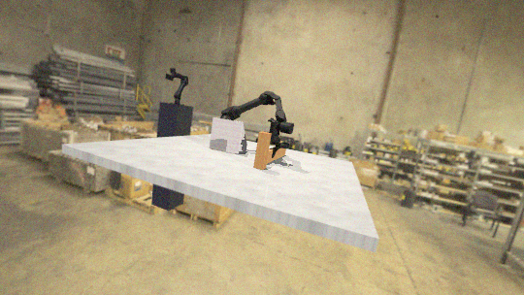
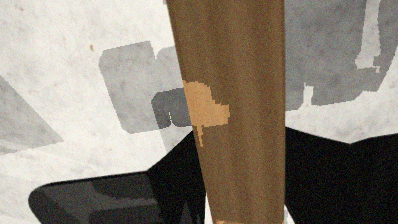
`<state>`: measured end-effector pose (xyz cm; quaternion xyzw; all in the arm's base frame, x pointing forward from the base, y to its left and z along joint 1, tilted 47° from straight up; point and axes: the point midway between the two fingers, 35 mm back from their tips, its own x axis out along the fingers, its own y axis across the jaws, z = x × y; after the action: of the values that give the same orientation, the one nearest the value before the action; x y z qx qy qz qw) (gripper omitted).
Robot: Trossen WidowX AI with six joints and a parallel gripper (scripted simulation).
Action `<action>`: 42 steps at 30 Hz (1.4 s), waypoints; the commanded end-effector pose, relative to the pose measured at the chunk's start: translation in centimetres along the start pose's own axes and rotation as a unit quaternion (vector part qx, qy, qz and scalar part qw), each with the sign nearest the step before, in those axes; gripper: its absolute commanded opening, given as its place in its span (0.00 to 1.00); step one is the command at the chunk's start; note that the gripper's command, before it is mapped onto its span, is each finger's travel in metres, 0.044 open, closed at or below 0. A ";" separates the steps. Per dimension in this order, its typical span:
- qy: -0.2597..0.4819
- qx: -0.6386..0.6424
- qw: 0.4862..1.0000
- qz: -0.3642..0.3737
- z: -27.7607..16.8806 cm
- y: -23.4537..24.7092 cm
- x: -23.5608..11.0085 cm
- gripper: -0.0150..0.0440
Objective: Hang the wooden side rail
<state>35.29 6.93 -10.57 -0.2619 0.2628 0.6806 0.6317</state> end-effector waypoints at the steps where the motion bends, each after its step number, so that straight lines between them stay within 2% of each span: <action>1: -0.001 0.003 1.000 -0.006 -0.2 -0.1 -0.5 0.25; 42: -0.001 0.003 1.000 -0.006 -0.2 -0.1 -1.2 0.25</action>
<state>35.34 6.42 -10.08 -0.2616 0.2629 0.6805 0.6320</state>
